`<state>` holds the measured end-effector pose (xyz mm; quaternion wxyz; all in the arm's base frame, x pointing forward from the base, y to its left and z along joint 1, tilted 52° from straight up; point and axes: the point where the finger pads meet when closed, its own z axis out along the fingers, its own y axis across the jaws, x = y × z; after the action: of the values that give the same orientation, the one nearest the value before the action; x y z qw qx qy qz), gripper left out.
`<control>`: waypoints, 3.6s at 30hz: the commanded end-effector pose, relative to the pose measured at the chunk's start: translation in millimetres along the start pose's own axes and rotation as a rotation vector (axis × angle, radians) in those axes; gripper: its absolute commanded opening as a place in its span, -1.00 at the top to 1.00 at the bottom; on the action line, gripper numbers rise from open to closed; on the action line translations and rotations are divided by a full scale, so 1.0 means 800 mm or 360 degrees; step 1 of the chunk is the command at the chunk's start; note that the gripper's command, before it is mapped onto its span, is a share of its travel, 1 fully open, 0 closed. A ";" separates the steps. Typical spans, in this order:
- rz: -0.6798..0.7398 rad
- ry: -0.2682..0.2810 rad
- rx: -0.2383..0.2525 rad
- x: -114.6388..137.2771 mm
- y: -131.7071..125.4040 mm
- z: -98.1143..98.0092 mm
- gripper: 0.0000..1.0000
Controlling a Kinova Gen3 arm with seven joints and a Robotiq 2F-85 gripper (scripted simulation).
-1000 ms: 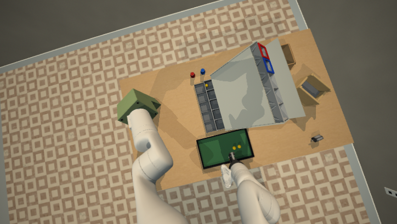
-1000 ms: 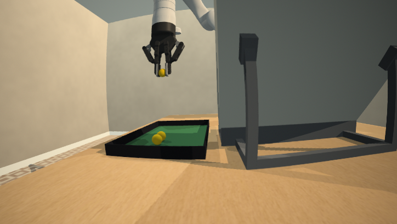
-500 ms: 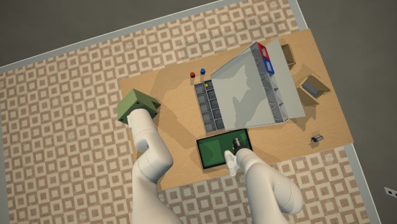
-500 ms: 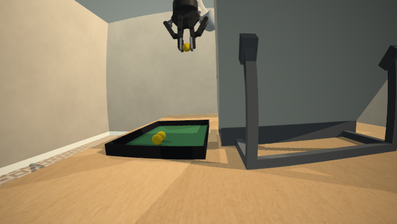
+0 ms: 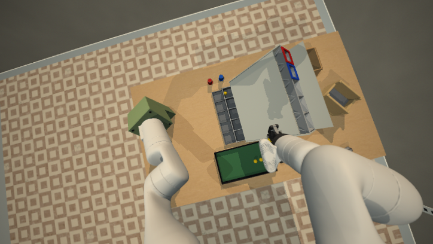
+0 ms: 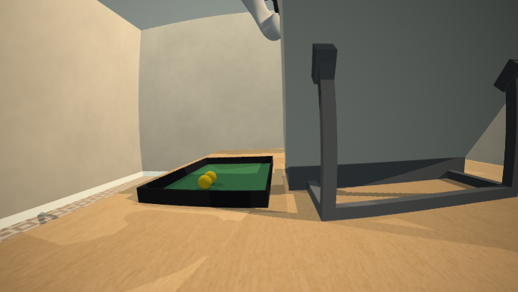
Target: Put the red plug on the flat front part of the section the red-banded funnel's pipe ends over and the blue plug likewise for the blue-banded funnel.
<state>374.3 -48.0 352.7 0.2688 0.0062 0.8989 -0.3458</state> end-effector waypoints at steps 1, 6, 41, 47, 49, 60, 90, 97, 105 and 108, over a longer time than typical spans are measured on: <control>0.0034 0.0094 0.0108 -0.023 0.038 -0.030 1.00; 0.0034 0.0094 0.0108 -0.023 0.038 -0.030 1.00; 0.0015 0.0175 0.0133 -0.210 0.037 -0.012 1.00; 0.0012 0.0076 0.0115 -0.234 0.038 -0.009 1.00; 0.0012 0.0076 0.0115 -0.234 0.038 -0.009 1.00; 0.0015 0.0174 0.0130 -0.234 0.038 -0.010 1.00; 0.0015 0.0173 0.0129 -0.229 0.035 0.029 1.00; 0.0015 0.0173 0.0129 -0.229 0.035 0.028 -1.00; 0.0015 0.0173 0.0129 -0.229 0.035 0.028 -1.00; 0.0015 0.0173 0.0129 -0.229 0.035 0.028 -1.00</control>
<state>547.5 -9.5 410.4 0.2202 0.0404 0.8974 -0.3801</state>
